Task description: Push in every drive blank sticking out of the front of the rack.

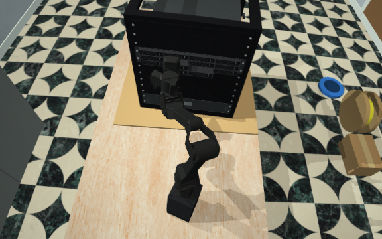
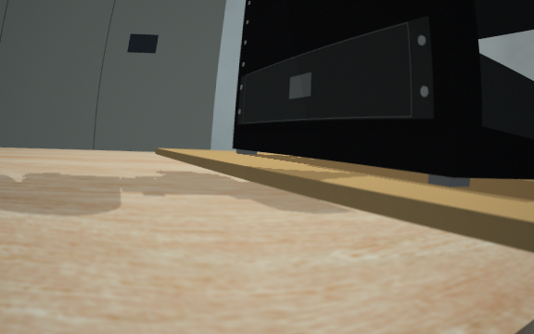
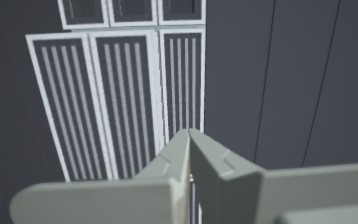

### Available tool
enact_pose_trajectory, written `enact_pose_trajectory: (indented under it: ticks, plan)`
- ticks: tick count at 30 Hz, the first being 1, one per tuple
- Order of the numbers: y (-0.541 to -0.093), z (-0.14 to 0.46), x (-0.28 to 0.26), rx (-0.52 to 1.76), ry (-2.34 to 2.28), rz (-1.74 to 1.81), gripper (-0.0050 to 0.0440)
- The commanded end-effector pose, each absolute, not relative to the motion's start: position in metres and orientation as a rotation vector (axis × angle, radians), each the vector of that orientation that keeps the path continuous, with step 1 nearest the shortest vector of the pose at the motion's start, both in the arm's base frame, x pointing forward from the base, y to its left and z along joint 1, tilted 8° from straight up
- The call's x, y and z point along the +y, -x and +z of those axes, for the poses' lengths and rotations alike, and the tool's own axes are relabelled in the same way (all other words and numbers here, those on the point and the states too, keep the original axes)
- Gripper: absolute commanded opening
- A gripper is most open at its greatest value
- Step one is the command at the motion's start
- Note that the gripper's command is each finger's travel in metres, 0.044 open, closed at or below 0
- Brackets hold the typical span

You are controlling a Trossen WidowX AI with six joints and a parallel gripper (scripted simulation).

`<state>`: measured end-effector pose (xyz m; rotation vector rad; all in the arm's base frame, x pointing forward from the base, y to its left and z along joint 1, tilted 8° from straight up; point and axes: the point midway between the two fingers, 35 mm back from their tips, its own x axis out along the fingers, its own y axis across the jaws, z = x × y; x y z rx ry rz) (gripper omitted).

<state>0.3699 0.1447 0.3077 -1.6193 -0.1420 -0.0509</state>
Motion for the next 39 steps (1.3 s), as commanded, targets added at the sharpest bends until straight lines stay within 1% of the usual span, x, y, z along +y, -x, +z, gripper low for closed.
enact_pose_trajectory:
  ticks: [1, 39]
  plan:
    - [-0.373, 0.316, 0.146, -0.158, 1.605, -0.062, -0.005]
    - [-0.393, 0.319, 0.146, -0.158, 1.605, -0.062, -0.005]
